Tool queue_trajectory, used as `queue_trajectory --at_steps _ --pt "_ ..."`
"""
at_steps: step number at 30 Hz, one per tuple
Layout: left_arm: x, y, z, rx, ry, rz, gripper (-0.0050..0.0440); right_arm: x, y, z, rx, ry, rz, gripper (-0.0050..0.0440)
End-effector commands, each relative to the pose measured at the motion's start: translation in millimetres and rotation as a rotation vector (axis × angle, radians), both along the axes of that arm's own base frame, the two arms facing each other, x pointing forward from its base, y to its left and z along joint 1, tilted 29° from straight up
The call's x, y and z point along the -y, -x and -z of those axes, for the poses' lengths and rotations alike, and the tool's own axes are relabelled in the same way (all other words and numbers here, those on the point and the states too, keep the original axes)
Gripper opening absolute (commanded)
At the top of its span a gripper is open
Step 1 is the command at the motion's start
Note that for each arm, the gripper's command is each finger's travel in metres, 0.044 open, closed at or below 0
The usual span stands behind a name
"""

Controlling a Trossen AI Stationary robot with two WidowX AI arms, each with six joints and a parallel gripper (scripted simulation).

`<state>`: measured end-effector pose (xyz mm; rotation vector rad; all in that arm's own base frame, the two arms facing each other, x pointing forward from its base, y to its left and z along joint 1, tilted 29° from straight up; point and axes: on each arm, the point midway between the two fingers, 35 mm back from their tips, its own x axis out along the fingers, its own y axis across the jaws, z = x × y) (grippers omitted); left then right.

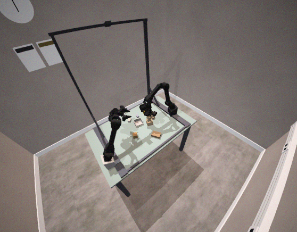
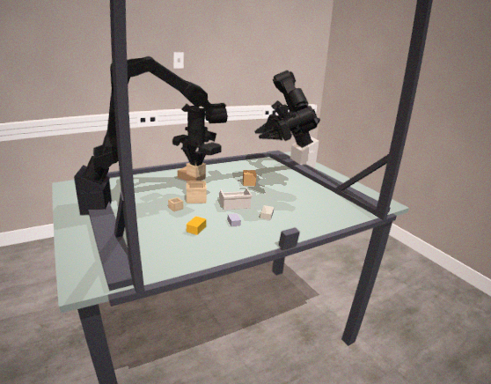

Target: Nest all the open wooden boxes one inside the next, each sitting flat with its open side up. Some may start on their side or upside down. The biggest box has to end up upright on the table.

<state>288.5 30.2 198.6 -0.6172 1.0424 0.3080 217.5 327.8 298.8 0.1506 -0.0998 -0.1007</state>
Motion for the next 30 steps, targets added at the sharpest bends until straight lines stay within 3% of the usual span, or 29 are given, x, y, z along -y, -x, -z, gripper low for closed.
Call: queue_trajectory --at_steps 1,30 --pt "-0.3 -1.8 -5.8 0.009 0.061 -0.115 0.0191 0.6 0.6 -7.3 0.006 -0.022 0.0 0.04" --pt "-0.6 -2.7 -3.5 -0.041 0.486 -0.878 0.0191 0.6 0.6 -7.3 0.006 -0.022 0.0 0.04"
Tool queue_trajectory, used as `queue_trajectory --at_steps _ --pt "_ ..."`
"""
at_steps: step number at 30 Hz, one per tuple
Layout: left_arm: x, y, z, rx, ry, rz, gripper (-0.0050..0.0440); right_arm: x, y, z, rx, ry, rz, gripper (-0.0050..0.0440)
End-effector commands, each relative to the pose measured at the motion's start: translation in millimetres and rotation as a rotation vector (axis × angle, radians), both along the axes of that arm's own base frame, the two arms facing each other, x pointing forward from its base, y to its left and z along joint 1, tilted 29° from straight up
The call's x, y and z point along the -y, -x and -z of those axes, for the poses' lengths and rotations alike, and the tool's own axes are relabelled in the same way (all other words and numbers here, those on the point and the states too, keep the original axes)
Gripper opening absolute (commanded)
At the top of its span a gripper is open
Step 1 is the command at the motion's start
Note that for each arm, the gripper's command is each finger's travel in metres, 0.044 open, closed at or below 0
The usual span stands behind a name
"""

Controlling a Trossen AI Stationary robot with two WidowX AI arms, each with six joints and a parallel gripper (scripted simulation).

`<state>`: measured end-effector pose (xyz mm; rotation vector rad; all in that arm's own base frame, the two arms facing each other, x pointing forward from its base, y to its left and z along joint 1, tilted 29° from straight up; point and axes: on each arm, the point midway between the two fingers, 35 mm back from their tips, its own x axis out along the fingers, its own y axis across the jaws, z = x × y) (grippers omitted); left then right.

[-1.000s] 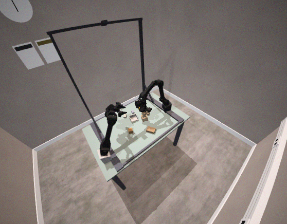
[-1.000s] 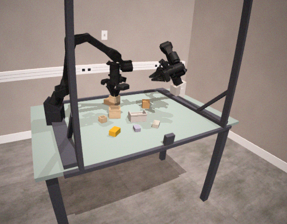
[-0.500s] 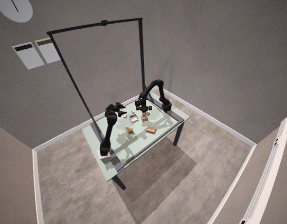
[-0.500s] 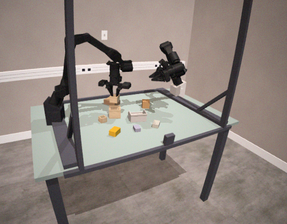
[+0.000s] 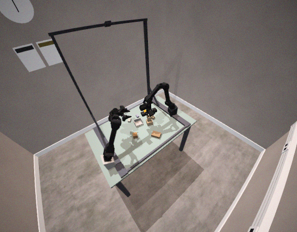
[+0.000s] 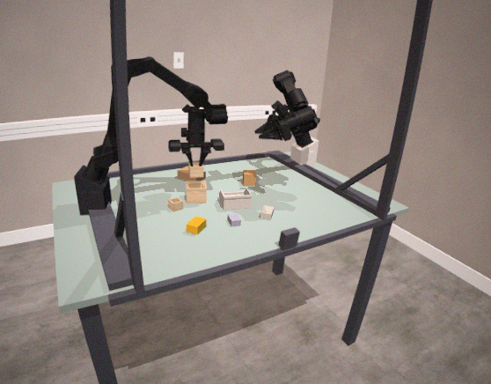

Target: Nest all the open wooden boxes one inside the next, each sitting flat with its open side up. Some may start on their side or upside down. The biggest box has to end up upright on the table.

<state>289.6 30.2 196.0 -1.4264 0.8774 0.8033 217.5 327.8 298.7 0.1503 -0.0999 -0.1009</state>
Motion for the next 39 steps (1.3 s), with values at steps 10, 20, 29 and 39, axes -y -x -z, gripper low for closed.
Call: queue_trajectory --at_steps 10,20,29,39 --pt "-0.5 -1.6 -6.1 -0.002 0.176 -0.328 0.0191 0.6 0.5 -7.3 0.006 -0.022 0.0 0.04" --pt "-0.6 -1.6 -6.1 -0.019 0.344 -0.634 0.0191 0.6 0.5 -7.3 0.006 -0.022 0.0 0.04" --pt "-0.8 -1.4 -6.0 -0.032 0.459 -0.849 0.0191 0.6 0.5 -7.3 0.006 -0.022 0.0 0.04" --pt "-0.5 -1.6 -6.0 -0.05 0.626 -1.154 0.0191 0.6 0.5 -7.3 0.006 -0.022 0.0 0.04"
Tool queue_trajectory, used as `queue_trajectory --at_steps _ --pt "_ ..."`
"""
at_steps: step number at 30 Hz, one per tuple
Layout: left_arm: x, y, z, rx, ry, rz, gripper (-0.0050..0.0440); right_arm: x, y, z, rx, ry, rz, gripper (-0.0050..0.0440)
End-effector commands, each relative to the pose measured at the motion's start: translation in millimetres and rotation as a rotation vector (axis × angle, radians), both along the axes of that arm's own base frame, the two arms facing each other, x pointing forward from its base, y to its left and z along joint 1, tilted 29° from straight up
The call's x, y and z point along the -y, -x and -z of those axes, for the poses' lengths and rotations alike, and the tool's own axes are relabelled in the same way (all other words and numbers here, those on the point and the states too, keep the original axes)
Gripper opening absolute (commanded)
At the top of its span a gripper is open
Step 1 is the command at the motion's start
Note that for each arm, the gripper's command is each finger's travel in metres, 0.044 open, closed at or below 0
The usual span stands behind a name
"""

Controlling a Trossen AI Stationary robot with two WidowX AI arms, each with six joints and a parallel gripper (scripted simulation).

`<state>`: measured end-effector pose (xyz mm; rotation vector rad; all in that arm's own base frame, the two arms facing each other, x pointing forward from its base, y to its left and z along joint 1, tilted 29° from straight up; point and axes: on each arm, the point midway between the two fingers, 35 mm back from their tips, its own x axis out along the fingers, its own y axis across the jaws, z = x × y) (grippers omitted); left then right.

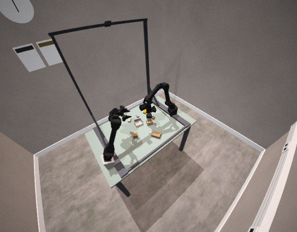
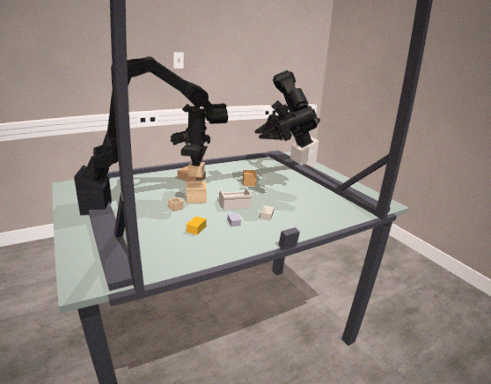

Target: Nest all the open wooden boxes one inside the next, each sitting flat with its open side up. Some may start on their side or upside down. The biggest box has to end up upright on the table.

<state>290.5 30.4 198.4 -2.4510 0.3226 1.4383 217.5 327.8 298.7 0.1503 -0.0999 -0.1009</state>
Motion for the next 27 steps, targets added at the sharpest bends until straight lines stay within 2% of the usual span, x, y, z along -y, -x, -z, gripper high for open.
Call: queue_trajectory --at_steps 1,10,27 --pt "0 -1 -4 0.001 0.059 -0.118 0.0191 1 1 -7 0.006 -0.022 0.0 0.04" --pt "0 0 -6 0.006 0.114 -0.213 0.0191 1 1 -7 0.006 -0.022 0.0 0.04" --pt "2 -9 18 -0.016 0.115 -0.215 0.0191 1 1 -7 0.006 -0.022 0.0 0.04"
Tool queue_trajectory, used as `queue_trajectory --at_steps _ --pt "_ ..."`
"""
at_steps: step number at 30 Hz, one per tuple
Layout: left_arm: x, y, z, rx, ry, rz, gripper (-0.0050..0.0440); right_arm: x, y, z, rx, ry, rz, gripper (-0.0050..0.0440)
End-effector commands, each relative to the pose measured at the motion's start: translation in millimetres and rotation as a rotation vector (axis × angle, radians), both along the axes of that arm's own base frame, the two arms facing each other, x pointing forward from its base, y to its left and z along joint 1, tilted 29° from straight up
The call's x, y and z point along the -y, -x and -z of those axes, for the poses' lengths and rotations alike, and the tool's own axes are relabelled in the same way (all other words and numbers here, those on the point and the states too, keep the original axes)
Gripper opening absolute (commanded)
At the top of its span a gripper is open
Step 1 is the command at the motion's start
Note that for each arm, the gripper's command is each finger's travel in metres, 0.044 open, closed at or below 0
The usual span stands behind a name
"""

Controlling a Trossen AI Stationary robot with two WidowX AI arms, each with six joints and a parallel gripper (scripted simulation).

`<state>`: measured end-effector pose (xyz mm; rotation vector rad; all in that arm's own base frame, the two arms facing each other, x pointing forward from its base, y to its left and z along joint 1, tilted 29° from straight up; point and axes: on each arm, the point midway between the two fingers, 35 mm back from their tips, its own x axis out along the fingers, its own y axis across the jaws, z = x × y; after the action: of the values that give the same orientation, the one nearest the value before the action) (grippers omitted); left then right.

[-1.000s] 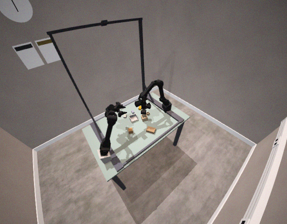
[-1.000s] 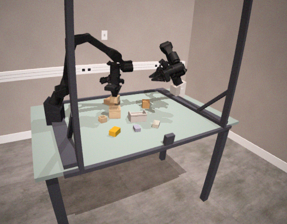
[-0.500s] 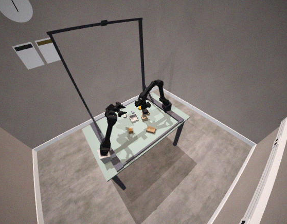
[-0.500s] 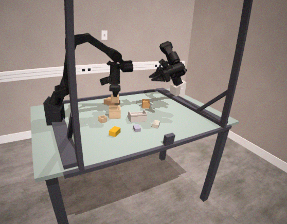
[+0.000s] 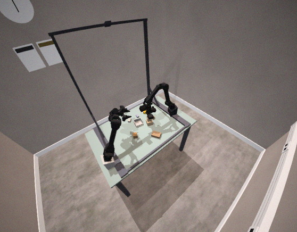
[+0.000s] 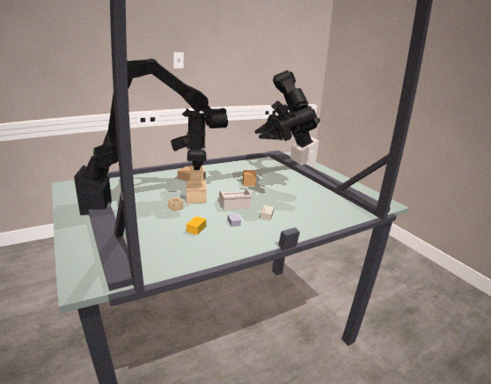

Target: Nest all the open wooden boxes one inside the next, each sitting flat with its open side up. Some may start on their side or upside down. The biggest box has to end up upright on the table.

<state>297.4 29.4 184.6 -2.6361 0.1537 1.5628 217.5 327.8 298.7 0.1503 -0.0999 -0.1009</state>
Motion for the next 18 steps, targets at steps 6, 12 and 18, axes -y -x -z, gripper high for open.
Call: queue_trajectory --at_steps 6,12,18 --pt "1 -7 12 -0.001 0.0 -0.001 0.0191 1 1 -7 0.006 -0.022 0.0 0.04" --pt "2 -10 19 -0.001 0.0 -0.002 0.0191 1 1 -7 0.006 -0.022 0.0 0.04" --pt "1 -12 21 -0.001 0.0 -0.002 0.0191 1 1 -7 0.006 -0.022 0.0 0.04"
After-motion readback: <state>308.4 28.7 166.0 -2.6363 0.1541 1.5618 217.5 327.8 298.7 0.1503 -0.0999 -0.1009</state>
